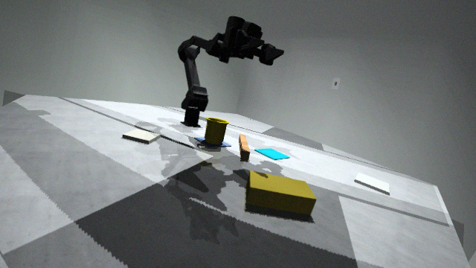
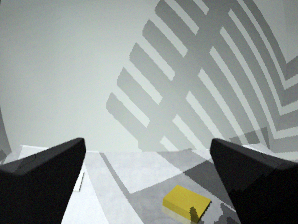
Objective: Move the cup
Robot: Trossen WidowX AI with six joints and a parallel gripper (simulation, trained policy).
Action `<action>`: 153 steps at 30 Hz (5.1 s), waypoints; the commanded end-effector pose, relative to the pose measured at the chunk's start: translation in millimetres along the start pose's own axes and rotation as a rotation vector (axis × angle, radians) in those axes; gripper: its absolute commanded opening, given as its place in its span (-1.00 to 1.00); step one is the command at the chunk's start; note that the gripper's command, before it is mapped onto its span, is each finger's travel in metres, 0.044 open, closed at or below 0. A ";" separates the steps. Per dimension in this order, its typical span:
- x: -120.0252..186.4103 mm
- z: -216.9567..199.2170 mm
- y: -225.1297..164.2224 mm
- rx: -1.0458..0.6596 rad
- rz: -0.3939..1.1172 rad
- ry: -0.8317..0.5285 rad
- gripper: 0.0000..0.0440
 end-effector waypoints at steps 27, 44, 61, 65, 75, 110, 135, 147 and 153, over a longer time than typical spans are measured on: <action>4.9 36.8 0.9 -0.241 0.330 0.119 -0.58; 4.0 56.5 9.9 -0.388 0.600 0.117 -0.52; -0.4 68.9 9.4 -0.426 0.880 0.046 -0.44; -1.5 70.4 8.4 -0.416 0.943 0.026 -0.41; -5.0 71.3 4.7 -0.372 1.095 -0.026 -0.40; -15.8 44.3 -40.5 -0.160 1.546 -0.180 -0.43; -17.9 16.8 -94.2 -0.105 1.663 -0.200 -0.20; -16.7 7.2 -123.9 -0.054 1.699 -0.144 -0.15; -14.8 4.8 -141.4 -0.015 1.717 -0.090 -0.14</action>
Point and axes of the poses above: the point midway between the two fingers, 35 mm back from their tips, its own x axis back along the fingers, its own z axis across the jaws, y = z × x, the point moved 9 cm from there along x, back along the fingers, and after that the axes turned 4 degrees about x, right-handed, at the moved point
